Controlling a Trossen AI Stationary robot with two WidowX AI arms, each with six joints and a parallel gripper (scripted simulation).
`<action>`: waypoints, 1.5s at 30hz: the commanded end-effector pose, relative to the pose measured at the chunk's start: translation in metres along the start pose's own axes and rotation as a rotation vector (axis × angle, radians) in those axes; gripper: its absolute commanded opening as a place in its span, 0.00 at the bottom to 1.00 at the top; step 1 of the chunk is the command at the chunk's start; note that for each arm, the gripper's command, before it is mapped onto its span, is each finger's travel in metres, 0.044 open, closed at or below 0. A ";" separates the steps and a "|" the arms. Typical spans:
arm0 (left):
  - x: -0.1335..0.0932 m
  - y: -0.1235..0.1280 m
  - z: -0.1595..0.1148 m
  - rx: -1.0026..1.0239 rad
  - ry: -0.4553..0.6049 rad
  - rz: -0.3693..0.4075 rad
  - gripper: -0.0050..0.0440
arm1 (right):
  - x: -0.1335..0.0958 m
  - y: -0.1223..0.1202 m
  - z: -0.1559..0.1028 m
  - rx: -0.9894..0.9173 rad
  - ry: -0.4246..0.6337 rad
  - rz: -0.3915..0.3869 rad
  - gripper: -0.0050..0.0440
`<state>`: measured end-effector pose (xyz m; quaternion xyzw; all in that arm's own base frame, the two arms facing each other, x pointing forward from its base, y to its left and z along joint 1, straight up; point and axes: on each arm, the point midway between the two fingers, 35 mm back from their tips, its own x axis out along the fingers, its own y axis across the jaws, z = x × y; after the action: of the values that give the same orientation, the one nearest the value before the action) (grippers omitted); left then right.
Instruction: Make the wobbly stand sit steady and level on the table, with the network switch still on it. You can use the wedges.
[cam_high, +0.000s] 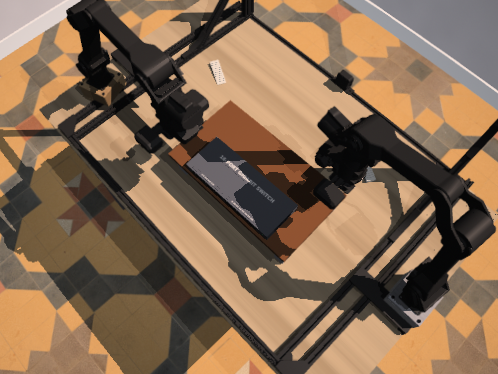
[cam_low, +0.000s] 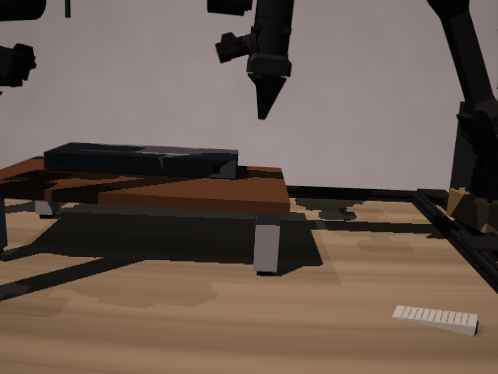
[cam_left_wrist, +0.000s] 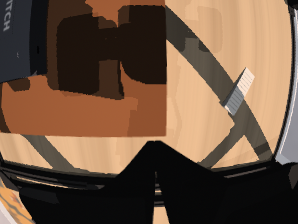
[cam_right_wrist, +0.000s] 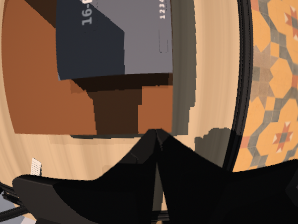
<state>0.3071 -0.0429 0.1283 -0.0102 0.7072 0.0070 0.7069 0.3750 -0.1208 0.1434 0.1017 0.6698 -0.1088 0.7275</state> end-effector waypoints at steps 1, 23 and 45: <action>0.000 0.000 0.000 0.000 0.000 0.000 0.10 | 0.012 -0.001 -0.010 0.001 0.069 -0.002 0.10; 0.000 0.000 0.000 0.000 0.000 0.000 0.10 | 0.013 -0.001 -0.012 0.002 0.082 -0.002 0.10; 0.000 0.000 0.000 0.000 0.000 0.000 0.10 | 0.065 -0.001 -0.017 0.002 0.082 -0.002 0.10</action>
<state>0.3071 -0.0429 0.1283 -0.0102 0.7072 0.0070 0.7069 0.3639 -0.1178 0.0785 0.1071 0.6988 -0.1047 0.6994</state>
